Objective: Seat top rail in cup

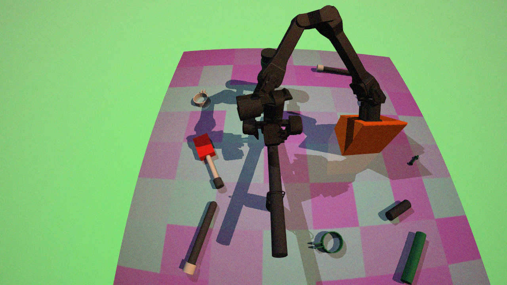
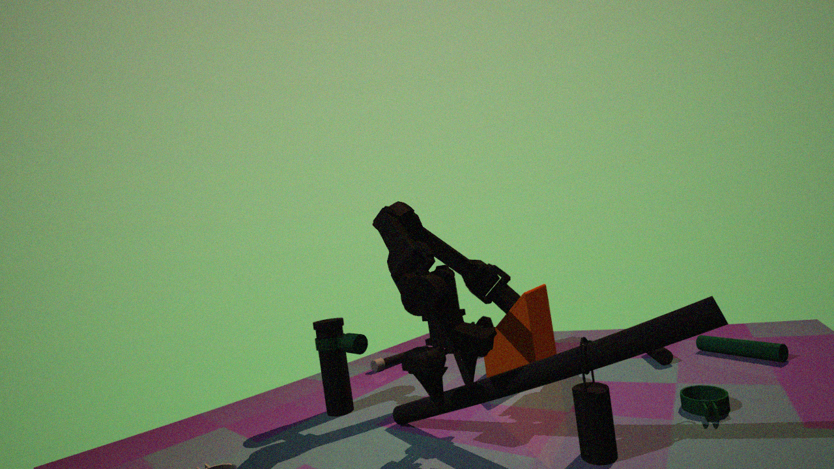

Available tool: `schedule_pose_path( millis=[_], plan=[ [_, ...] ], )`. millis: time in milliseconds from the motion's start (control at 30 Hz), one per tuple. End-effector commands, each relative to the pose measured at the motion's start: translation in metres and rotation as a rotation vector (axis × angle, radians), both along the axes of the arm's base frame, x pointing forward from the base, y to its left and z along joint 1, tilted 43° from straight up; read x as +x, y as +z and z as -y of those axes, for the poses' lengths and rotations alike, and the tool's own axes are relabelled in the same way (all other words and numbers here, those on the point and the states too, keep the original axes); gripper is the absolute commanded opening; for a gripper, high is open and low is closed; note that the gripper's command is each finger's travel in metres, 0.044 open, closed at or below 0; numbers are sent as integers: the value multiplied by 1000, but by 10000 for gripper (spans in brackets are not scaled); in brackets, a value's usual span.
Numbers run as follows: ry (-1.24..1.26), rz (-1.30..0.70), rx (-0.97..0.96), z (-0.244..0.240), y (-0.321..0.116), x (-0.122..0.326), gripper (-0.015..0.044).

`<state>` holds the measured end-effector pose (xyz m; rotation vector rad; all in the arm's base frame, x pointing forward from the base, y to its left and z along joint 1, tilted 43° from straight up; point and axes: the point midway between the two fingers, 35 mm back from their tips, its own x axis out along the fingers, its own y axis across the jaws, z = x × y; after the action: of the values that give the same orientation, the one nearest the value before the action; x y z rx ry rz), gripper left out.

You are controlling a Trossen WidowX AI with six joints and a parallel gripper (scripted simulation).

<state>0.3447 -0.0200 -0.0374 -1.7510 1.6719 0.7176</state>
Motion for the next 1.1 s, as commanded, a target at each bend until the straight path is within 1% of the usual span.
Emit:
schedule_pose_path(
  millis=[0, 600, 1000, 1067],
  plan=[
    [5, -4, -4, 5, -5, 0, 440],
    [5, -4, -7, 24, -24, 0, 440],
    [5, -4, -7, 23, -24, 0, 125],
    [5, -4, -7, 23, -24, 0, 112]
  ],
)
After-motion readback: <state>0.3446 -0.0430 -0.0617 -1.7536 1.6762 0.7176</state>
